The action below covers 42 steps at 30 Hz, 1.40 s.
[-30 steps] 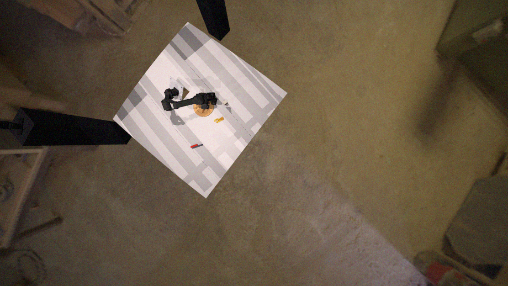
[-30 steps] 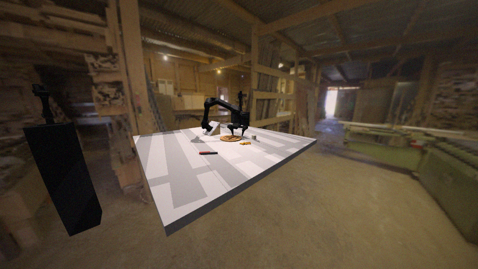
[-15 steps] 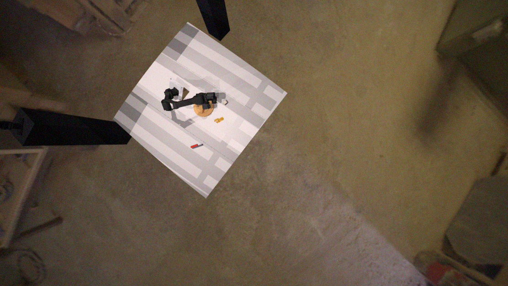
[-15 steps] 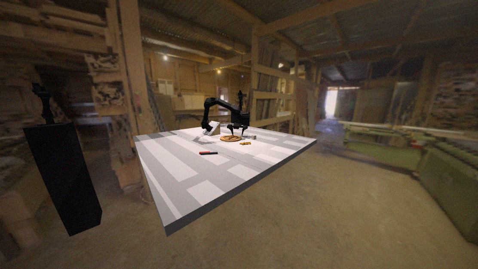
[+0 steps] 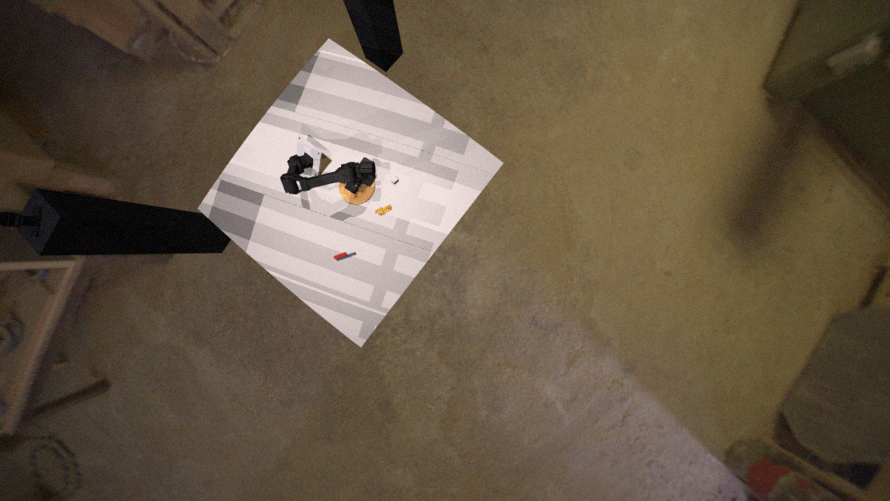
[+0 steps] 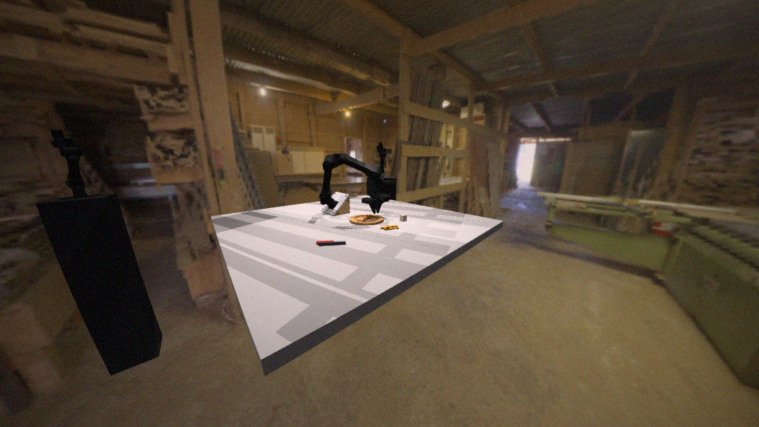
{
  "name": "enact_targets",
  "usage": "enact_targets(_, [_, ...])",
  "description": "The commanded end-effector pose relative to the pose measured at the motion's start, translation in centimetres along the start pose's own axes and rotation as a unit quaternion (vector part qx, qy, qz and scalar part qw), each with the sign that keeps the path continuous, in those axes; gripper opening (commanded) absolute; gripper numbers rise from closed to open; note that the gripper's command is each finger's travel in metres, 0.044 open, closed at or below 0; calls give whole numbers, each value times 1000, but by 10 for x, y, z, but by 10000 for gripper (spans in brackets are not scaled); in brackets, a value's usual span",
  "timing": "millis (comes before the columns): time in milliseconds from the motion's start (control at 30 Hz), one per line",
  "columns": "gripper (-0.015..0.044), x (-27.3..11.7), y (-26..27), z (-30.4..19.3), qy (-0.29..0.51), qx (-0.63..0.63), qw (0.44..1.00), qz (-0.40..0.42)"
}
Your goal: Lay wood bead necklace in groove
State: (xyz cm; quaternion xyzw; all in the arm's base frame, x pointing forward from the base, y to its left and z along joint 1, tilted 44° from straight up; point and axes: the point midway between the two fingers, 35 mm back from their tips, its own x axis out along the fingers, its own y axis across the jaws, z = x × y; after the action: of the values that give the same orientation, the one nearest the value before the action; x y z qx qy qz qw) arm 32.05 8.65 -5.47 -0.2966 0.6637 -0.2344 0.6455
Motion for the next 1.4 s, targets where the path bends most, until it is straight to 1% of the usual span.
enact_targets(0, [120, -12, -3, -2, -1, -373, 928, 4])
enact_targets(100, [120, -15, -5, -2, -2, -500, 866, 4])
enact_targets(167, [120, -16, -5, -2, -2, -528, 849, 4])
enact_targets(633, [120, -16, -5, -2, -2, -528, 849, 4])
enact_targets(800, [120, -1, -5, -2, -2, -528, 850, 4])
enact_targets(833, [120, 0, -5, -2, -2, -528, 850, 4])
enact_targets(867, [120, -8, -4, -1, -6, -526, 851, 4])
enact_targets(967, [120, -7, -4, -1, -5, -526, 851, 4])
enact_targets(1367, [120, 12, -4, -2, -3, -527, 850, 4])
